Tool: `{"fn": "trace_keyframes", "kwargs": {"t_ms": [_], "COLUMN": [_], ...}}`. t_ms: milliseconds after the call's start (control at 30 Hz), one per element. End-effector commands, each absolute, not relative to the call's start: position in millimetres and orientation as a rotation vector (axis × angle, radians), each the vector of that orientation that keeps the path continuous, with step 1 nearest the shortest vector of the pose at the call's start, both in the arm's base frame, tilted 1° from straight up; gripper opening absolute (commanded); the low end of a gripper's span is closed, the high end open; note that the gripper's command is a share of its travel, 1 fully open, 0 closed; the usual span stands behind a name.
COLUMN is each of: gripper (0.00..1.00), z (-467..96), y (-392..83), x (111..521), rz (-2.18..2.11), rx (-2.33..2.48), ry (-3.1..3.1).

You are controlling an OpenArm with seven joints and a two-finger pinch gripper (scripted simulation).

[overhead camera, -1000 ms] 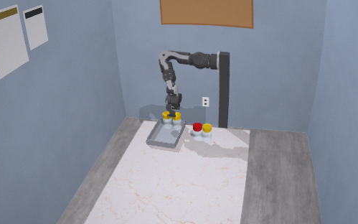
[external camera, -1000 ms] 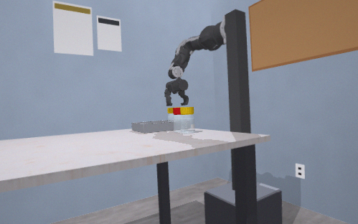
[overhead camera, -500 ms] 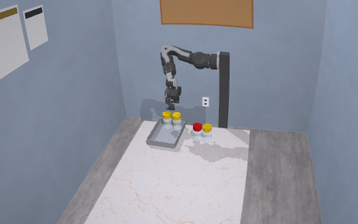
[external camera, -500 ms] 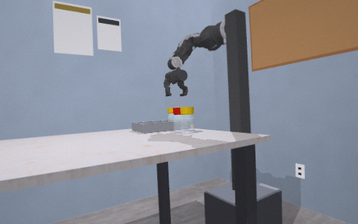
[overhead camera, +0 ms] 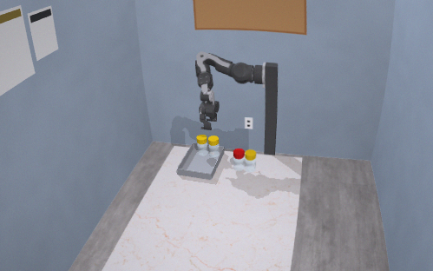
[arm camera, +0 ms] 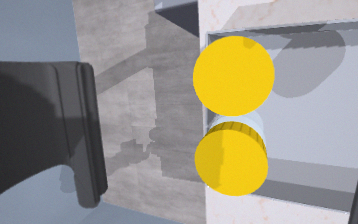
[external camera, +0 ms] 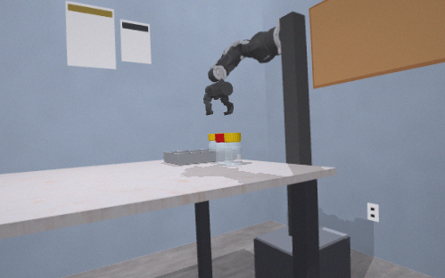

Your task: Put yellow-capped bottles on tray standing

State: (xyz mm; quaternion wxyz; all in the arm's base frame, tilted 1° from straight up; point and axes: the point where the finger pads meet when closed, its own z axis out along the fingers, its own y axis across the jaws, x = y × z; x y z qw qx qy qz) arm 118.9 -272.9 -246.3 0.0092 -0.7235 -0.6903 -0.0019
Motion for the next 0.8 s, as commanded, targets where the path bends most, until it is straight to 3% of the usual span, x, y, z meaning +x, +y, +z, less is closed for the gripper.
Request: {"fn": "trace_keyframes", "kwargs": {"t_ms": [0, 67, 100, 767], "gripper": [0.52, 0.52, 0.42, 0.42], "z": [-245.3, -245.3, -245.8, -245.8], "y": [-272.8, -272.8, -273.1, -273.1], "x": [119.1, 119.1, 119.4, 119.4], "rz": [-0.006, -0.006, -0.007, -0.007], "rx": [-2.257, -2.257, -2.261, -2.261], "ry": [-2.157, -2.157, -2.158, -2.157]}}
